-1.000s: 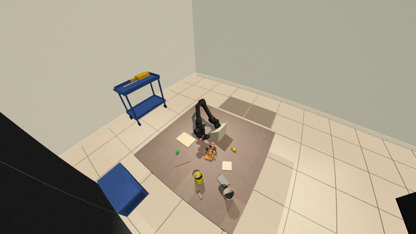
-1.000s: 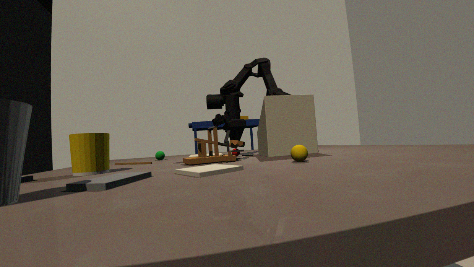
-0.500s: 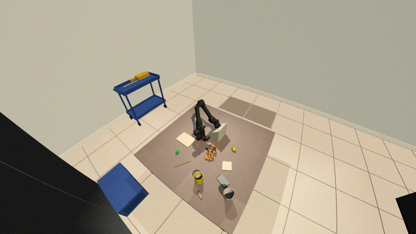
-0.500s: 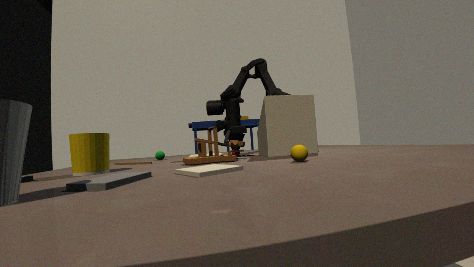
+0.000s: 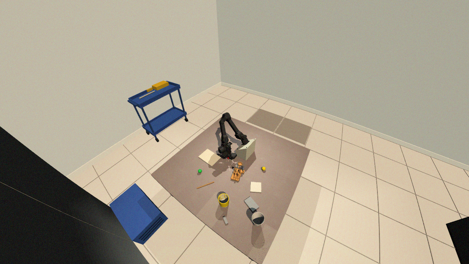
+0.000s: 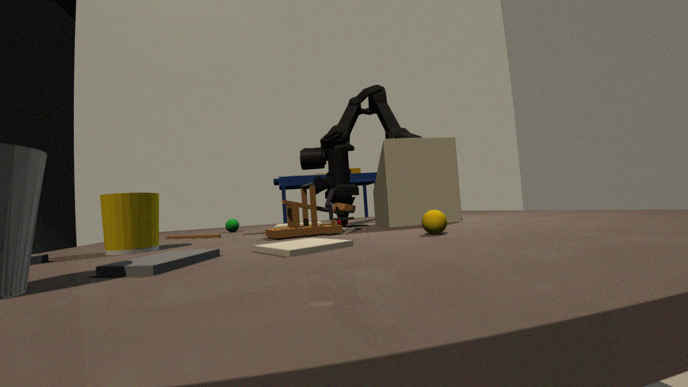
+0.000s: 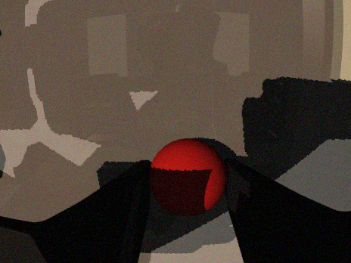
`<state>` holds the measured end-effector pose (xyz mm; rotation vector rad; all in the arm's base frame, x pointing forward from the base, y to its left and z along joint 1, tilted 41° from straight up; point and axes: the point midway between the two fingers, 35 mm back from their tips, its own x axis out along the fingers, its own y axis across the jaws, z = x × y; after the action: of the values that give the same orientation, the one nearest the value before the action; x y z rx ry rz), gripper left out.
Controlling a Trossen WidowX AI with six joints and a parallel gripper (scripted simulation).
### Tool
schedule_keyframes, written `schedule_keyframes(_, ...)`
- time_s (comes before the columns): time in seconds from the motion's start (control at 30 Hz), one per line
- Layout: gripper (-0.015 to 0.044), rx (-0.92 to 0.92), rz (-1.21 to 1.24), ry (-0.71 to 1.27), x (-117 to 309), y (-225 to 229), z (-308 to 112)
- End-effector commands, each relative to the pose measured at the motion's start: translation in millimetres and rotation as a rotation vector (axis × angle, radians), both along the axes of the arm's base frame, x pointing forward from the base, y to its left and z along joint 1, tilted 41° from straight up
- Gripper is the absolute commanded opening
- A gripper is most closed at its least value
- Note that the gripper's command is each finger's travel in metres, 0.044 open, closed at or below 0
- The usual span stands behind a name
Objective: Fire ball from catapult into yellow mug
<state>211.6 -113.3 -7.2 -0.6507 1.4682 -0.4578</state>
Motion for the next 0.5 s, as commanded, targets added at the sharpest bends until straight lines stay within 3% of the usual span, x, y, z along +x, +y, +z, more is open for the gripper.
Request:
schedule_keyframes(0.0,0.0115,0.001,0.004,0.003,0,0,0)
schedule_keyframes(0.17,0.0004,0.005,0.004,0.002,2,6,4)
schedule_keyframes(0.47,0.0,0.021,0.005,0.003,6,40,35)
